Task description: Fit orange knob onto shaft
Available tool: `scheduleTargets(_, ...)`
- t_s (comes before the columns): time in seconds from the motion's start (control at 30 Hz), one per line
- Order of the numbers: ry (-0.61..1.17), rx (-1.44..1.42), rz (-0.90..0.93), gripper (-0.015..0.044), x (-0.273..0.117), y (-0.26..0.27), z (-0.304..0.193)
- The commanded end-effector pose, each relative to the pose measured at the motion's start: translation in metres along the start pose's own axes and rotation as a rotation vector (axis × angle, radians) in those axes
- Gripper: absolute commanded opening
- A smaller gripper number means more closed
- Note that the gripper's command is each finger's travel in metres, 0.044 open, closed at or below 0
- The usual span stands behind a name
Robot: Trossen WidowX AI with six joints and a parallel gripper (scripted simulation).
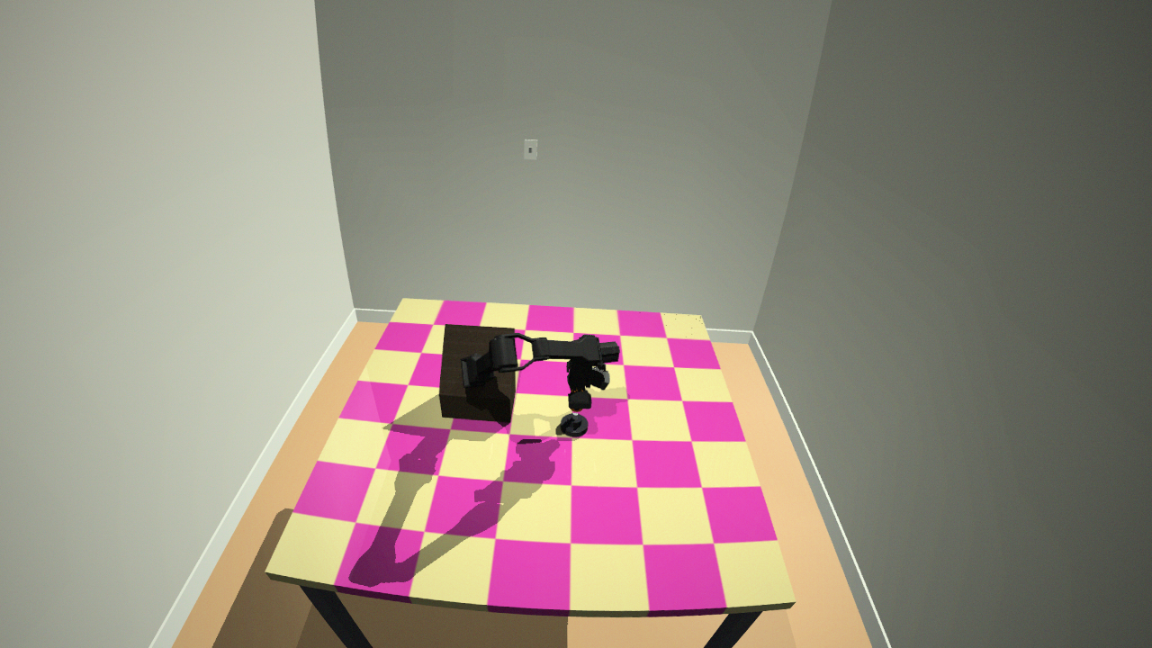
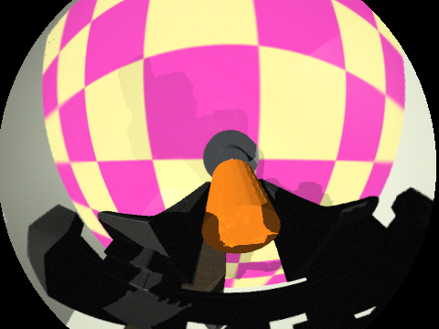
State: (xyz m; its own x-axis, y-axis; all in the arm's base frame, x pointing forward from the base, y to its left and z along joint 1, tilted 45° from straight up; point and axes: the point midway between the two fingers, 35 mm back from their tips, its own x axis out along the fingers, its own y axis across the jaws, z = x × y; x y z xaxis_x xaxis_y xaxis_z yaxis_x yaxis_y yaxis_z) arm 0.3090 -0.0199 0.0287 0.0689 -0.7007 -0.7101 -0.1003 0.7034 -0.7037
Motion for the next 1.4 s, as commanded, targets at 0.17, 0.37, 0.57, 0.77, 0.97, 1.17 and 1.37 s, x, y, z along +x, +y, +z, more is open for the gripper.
scheduleTargets(0.17,-0.002,-0.244,-0.002,0.0,-0.0005,-0.0033,-0.0011)
scheduleTargets(0.37,-0.002,-0.403,-0.002,0.0,-0.0005,-0.0035,-0.002)
scheduleTargets(0.57,-0.002,-0.564,-0.002,0.0,-0.0005,-0.0028,-0.0013)
scheduleTargets(0.77,-0.002,-0.719,-0.003,0.0,-0.0005,-0.0014,-0.0001)
scheduleTargets(0.97,-0.002,-0.87,-0.003,0.0,-0.0005,0.0001,0.0)
scheduleTargets(1.17,-0.001,-1.022,-0.003,0.0,-0.0006,-0.0001,-0.0007)
scheduleTargets(1.37,-0.001,-1.147,-0.003,0.0,-0.0006,-0.0018,-0.001)
